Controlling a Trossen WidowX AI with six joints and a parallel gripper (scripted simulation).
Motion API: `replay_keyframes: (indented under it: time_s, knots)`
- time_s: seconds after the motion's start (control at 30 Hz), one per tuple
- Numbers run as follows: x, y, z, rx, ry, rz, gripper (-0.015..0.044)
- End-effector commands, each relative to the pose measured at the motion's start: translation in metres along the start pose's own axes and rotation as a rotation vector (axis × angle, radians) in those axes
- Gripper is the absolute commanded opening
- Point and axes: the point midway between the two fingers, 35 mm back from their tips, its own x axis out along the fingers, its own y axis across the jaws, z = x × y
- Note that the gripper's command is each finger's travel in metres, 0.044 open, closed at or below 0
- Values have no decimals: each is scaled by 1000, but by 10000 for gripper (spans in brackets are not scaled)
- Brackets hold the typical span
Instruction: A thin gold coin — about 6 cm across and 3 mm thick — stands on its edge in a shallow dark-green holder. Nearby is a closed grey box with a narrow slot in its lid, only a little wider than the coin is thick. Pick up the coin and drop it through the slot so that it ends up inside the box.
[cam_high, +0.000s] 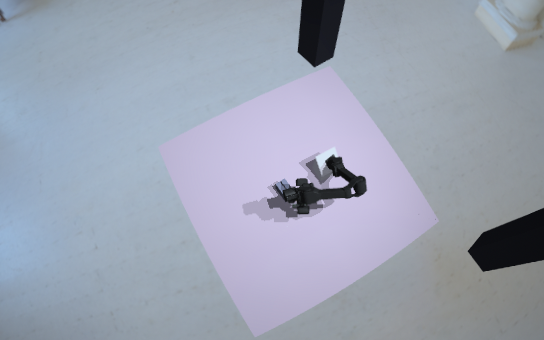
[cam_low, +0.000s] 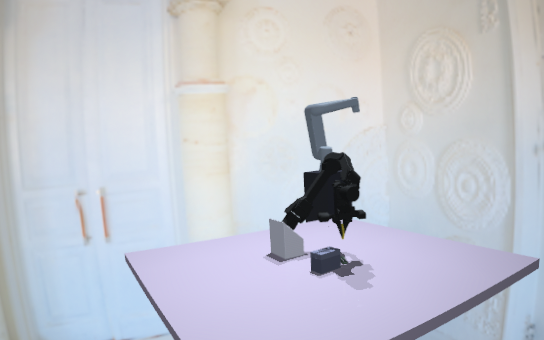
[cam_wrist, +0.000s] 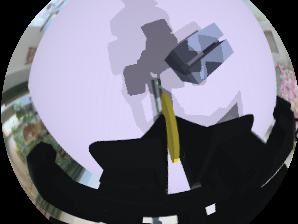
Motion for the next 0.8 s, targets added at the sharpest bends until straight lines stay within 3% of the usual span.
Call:
replay_keyframes:
  time_s: [0.0,0.77]
  knots:
    - [-3,-1,-1,44,1,-3,0]
    - [-4,-7,3,837,0,-4,0]
